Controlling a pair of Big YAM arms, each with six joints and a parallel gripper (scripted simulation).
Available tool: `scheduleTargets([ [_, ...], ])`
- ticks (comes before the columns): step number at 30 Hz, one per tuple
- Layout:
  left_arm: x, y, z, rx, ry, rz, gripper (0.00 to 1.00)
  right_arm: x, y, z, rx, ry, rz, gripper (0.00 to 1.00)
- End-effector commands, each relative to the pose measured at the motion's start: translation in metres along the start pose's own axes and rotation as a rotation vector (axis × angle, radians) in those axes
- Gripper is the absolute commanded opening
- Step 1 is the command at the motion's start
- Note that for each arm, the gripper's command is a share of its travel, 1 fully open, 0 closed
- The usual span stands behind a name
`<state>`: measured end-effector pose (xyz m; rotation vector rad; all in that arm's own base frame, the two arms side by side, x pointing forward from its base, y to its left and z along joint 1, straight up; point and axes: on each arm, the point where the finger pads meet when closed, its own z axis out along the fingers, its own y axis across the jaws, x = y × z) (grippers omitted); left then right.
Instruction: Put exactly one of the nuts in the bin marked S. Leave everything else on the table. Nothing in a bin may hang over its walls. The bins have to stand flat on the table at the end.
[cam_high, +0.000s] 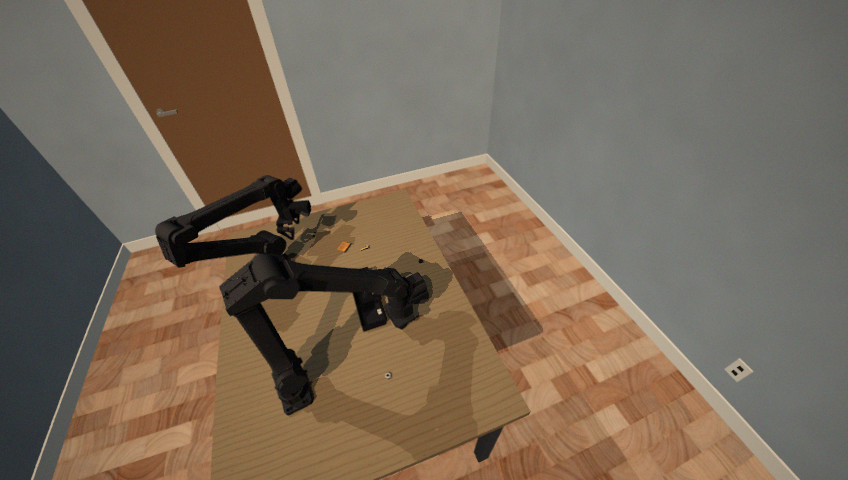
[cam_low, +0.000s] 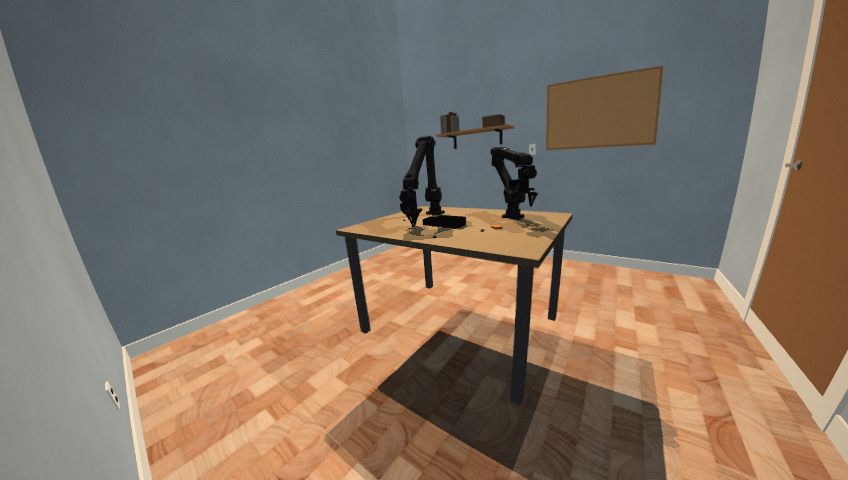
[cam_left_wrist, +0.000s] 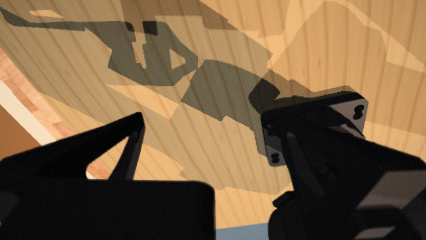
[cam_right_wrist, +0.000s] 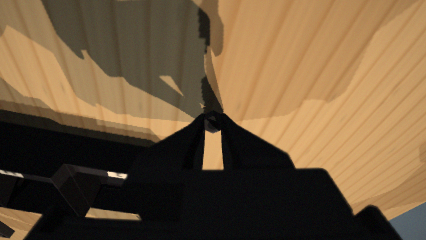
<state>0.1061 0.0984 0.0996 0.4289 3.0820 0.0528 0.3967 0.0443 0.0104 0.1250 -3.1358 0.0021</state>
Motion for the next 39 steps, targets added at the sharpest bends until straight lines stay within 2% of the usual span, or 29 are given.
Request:
scheduleTargets([
  [1,0.001,0.003,-0.002,-0.005,-0.003,-0.013,1.00,-0.013,0.002,-0.009,-0.002,-0.033,-0.002,0.11],
  [3,0.001,0.003,-0.002,-0.005,-0.003,-0.013,1.00,-0.013,0.002,-0.009,-0.002,-0.033,-0.002,0.11],
  [4,0.001,0.003,-0.002,-0.005,-0.003,-0.013,1.00,-0.022,0.007,-0.027,-0.005,-0.061,-0.006,0.11],
  [13,0.001,0.003,-0.002,-0.005,-0.003,-0.013,1.00,-0.023,0.006,-0.059,-0.005,-0.067,-0.002,0.11],
  [15,0.001,0.003,-0.002,-0.005,-0.003,-0.013,1.00,-0.023,0.006,-0.059,-0.005,-0.067,-0.002,0.11],
  [16,0.001,0.003,-0.002,-0.005,-0.003,-0.013,1.00,-0.020,0.006,-0.049,-0.004,-0.032,-0.002,0.11],
  [17,0.001,0.003,-0.002,-0.005,-0.003,-0.013,1.00,-0.020,0.006,-0.052,-0.004,-0.032,-0.002,0.11],
  [19,0.001,0.003,-0.002,-0.005,-0.003,-0.013,1.00,-0.020,0.006,-0.072,-0.005,-0.063,-0.002,0.11],
  [23,0.001,0.003,-0.002,-0.005,-0.003,-0.013,1.00,-0.022,0.006,-0.088,-0.005,-0.069,-0.002,0.11],
  [25,0.001,0.003,-0.002,-0.005,-0.003,-0.013,1.00,-0.022,0.006,-0.087,-0.005,-0.065,-0.002,0.11],
  [26,0.001,0.003,-0.002,-0.005,-0.003,-0.013,1.00,-0.020,0.006,-0.074,-0.004,-0.034,-0.002,0.11],
  [30,0.001,0.003,-0.002,-0.005,-0.003,-0.013,1.00,-0.004,0.005,-0.061,-0.002,0.003,-0.002,0.11],
  [32,0.001,0.003,-0.002,-0.005,-0.003,-0.013,1.00,-0.004,0.005,-0.061,-0.002,0.003,-0.002,0.11],
  [33,0.001,0.003,-0.002,-0.005,-0.003,-0.013,1.00,-0.012,0.002,-0.071,-0.002,-0.036,-0.002,0.11],
  [39,0.001,0.003,-0.002,-0.005,-0.003,-0.013,1.00,-0.012,0.002,-0.071,-0.002,-0.036,-0.002,0.11],
])
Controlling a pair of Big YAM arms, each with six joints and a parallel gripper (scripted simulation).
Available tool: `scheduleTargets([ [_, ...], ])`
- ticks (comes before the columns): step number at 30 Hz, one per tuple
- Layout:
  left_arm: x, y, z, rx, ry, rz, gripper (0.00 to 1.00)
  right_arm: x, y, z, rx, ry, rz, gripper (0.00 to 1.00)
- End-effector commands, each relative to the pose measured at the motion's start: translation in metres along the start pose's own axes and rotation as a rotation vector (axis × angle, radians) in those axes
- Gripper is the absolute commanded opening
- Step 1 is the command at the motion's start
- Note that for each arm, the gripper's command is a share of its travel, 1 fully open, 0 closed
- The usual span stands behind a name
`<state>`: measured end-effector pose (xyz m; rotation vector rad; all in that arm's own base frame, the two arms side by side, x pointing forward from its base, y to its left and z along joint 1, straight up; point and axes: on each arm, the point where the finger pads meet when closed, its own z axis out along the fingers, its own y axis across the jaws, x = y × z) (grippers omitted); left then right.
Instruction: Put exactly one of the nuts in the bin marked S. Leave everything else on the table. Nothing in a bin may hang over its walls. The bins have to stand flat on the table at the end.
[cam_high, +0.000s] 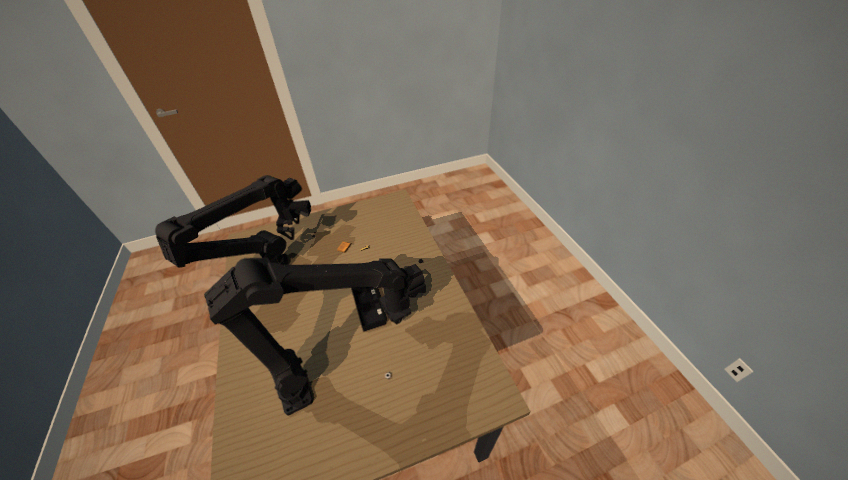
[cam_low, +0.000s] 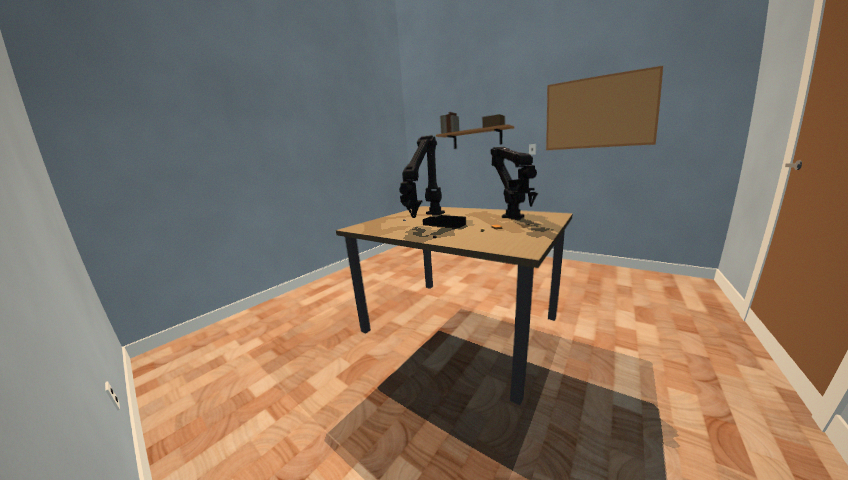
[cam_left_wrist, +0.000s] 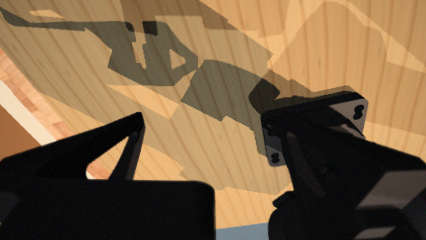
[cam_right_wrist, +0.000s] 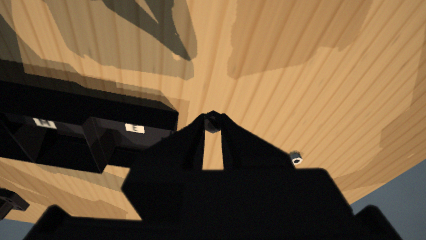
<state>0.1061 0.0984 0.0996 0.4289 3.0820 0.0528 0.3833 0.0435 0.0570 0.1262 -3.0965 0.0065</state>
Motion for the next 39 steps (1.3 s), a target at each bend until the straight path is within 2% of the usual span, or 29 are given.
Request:
scheduleTargets([
  [1,0.001,0.003,-0.002,-0.005,-0.003,-0.013,1.00,-0.025,0.002,-0.026,-0.004,-0.075,0.000,0.11],
  [19,0.001,0.003,-0.002,-0.005,-0.003,-0.013,1.00,-0.024,0.002,-0.026,-0.004,-0.075,0.000,0.11],
  [20,0.001,0.003,-0.002,-0.005,-0.003,-0.013,1.00,-0.011,0.004,-0.023,-0.004,-0.055,0.000,0.11],
  [21,0.001,0.003,-0.002,-0.005,-0.003,-0.013,1.00,-0.024,0.002,-0.026,-0.004,-0.075,0.000,0.11],
  [31,0.001,0.003,-0.002,-0.005,-0.003,-0.013,1.00,-0.024,0.002,-0.026,-0.004,-0.075,0.000,0.11],
  [32,0.001,0.003,-0.002,-0.005,-0.003,-0.013,1.00,-0.032,0.001,-0.047,-0.006,-0.108,0.000,0.11],
  [35,0.001,0.003,-0.002,-0.005,-0.003,-0.013,1.00,-0.032,0.005,-0.050,-0.006,-0.109,0.000,0.11],
  [37,0.001,0.003,-0.002,-0.005,-0.003,-0.013,1.00,-0.031,0.013,-0.042,-0.006,-0.089,0.000,0.11],
  [39,0.001,0.003,-0.002,-0.005,-0.003,-0.013,1.00,-0.008,0.024,-0.025,-0.003,-0.040,0.000,0.11],
])
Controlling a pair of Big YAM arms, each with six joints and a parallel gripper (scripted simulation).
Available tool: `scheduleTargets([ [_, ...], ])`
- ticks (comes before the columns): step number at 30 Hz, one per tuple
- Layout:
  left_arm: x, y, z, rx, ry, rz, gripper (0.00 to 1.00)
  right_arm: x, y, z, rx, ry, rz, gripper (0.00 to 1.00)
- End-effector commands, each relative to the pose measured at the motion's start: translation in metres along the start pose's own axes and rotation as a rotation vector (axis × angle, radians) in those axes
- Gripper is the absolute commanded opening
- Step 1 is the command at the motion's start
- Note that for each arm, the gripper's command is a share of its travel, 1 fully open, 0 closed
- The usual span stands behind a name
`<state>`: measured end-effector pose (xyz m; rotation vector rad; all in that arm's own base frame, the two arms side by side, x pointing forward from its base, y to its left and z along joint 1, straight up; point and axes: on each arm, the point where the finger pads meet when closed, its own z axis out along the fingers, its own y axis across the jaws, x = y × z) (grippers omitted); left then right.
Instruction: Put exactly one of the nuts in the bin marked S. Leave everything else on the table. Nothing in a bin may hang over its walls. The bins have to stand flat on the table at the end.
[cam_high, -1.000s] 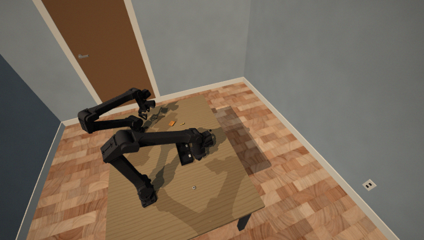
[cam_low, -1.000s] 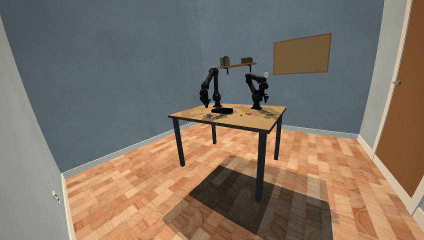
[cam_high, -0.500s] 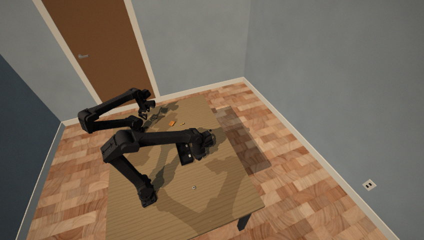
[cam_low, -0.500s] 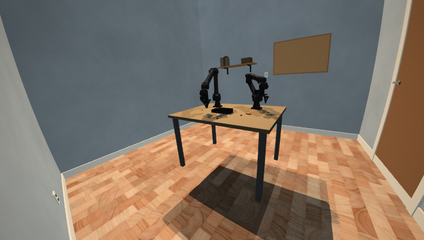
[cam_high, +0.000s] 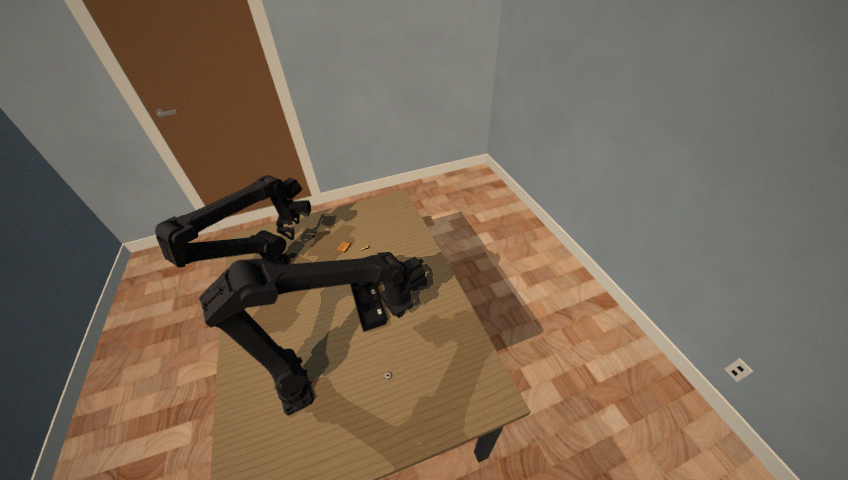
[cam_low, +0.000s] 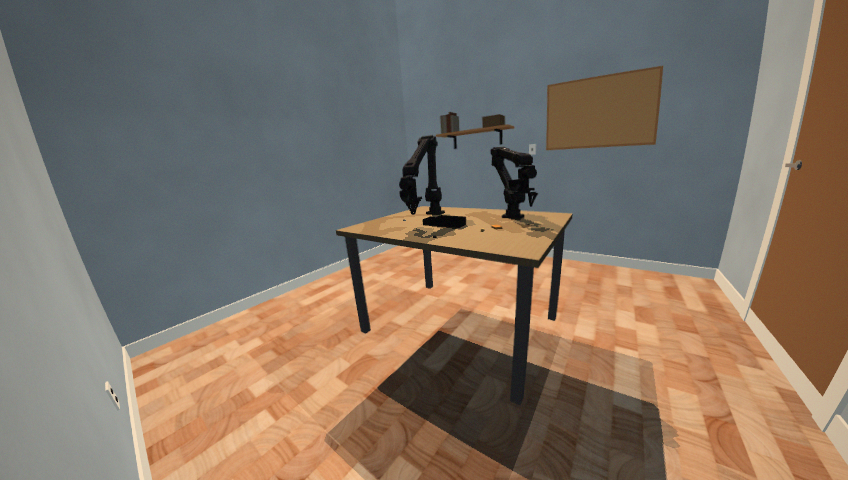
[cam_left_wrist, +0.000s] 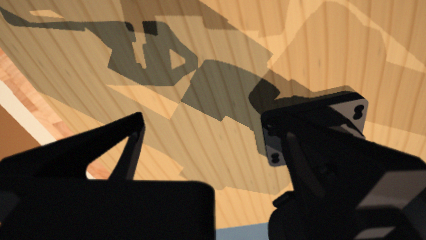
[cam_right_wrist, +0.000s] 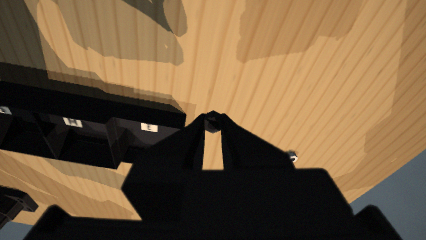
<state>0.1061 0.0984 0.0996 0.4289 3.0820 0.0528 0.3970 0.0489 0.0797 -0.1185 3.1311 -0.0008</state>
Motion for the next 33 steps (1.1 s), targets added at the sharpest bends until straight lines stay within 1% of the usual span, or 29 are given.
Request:
scheduleTargets([
  [1,0.001,0.003,-0.002,-0.005,-0.003,-0.013,1.00,0.008,0.025,-0.002,-0.002,0.011,-0.006,0.11],
  [3,0.001,0.003,-0.002,-0.005,-0.003,-0.013,1.00,-0.002,0.038,-0.014,-0.007,-0.025,-0.006,0.11],
  [5,0.001,0.003,-0.002,-0.005,-0.003,-0.013,1.00,-0.002,0.038,-0.014,-0.007,-0.025,-0.006,0.11],
  [8,0.001,0.003,-0.002,-0.005,-0.003,-0.013,1.00,0.004,0.056,-0.007,-0.003,-0.009,-0.006,0.11],
  [14,0.001,0.003,-0.002,-0.005,-0.003,-0.013,1.00,-0.002,0.095,-0.012,-0.008,-0.022,-0.006,0.11],
  [20,0.001,0.003,-0.002,-0.005,-0.003,-0.013,1.00,0.005,0.132,-0.012,-0.011,-0.021,-0.006,0.11],
  [22,0.001,0.003,-0.002,-0.005,-0.003,-0.013,1.00,0.005,0.132,-0.012,-0.011,-0.021,-0.006,0.11],
  [31,0.001,0.003,-0.002,-0.005,-0.003,-0.013,1.00,0.016,0.188,-0.012,-0.014,-0.019,-0.006,0.11],
  [33,0.001,0.003,-0.002,-0.005,-0.003,-0.013,1.00,0.018,0.200,-0.012,-0.014,-0.020,-0.128,0.11],
])
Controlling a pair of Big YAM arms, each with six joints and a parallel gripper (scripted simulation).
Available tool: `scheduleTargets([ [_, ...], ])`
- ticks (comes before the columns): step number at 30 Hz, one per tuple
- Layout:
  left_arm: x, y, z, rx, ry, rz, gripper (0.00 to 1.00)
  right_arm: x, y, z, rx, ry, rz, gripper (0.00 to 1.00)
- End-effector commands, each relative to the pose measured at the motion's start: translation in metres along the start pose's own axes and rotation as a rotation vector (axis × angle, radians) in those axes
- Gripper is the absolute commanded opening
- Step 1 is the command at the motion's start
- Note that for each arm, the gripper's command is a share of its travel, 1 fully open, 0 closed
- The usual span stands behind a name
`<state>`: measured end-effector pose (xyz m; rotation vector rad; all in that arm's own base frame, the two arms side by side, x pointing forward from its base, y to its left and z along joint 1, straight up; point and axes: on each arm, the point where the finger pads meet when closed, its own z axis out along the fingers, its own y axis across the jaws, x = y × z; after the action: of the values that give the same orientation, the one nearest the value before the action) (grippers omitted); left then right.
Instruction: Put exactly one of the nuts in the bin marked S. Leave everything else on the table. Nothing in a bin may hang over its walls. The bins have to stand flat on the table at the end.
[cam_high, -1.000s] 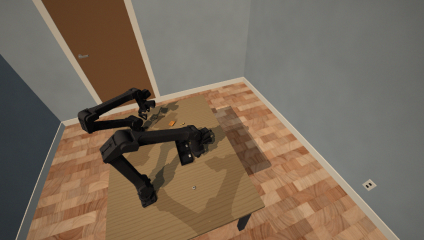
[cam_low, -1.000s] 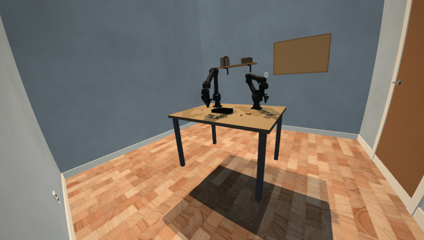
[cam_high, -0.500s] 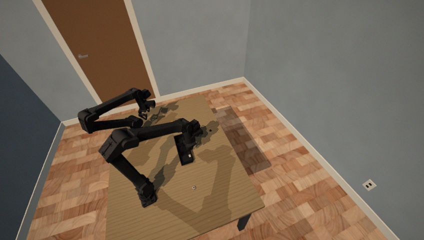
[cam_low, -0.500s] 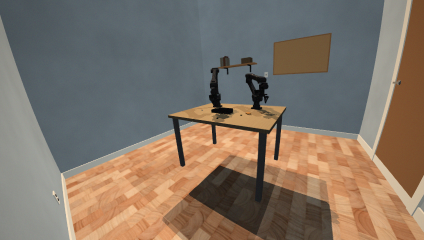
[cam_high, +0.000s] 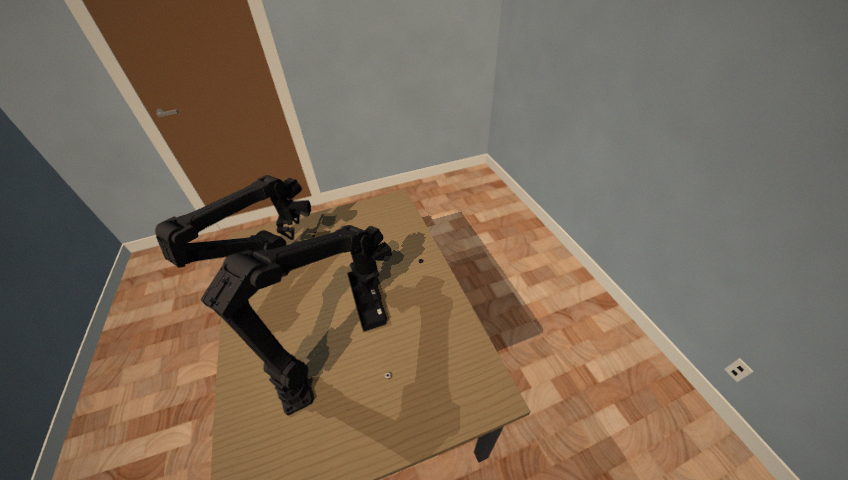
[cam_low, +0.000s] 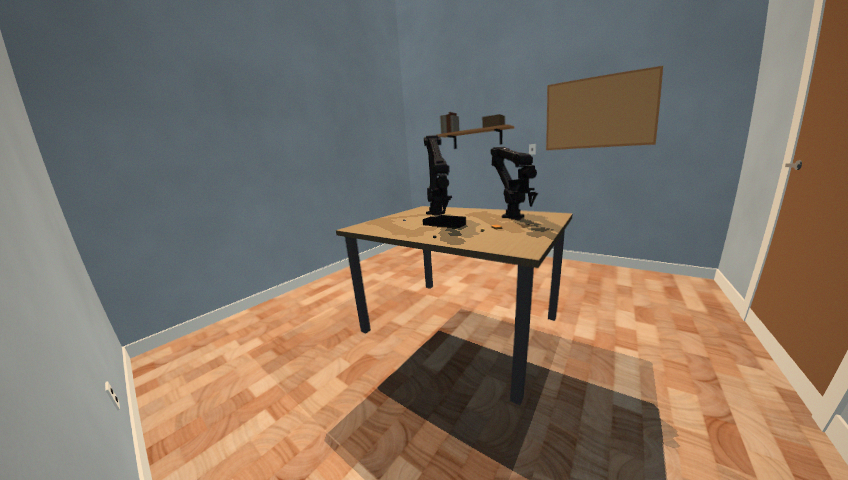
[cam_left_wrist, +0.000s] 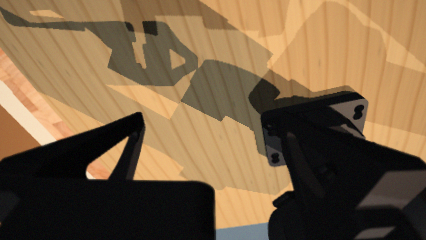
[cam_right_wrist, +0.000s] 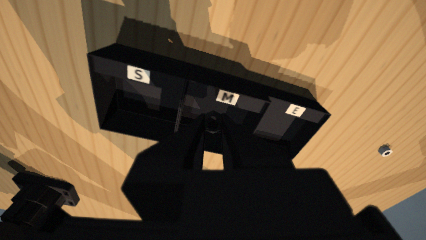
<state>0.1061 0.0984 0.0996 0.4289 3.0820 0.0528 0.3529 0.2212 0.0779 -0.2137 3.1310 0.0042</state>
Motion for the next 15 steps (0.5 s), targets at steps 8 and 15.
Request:
scheduleTargets([
  [8,0.001,0.003,-0.002,-0.005,-0.003,-0.013,1.00,-0.009,0.061,-0.013,-0.008,-0.025,-0.358,0.11],
  [15,0.001,0.003,-0.002,-0.005,-0.003,-0.013,1.00,-0.005,0.096,-0.013,-0.005,-0.018,-0.555,0.11],
])
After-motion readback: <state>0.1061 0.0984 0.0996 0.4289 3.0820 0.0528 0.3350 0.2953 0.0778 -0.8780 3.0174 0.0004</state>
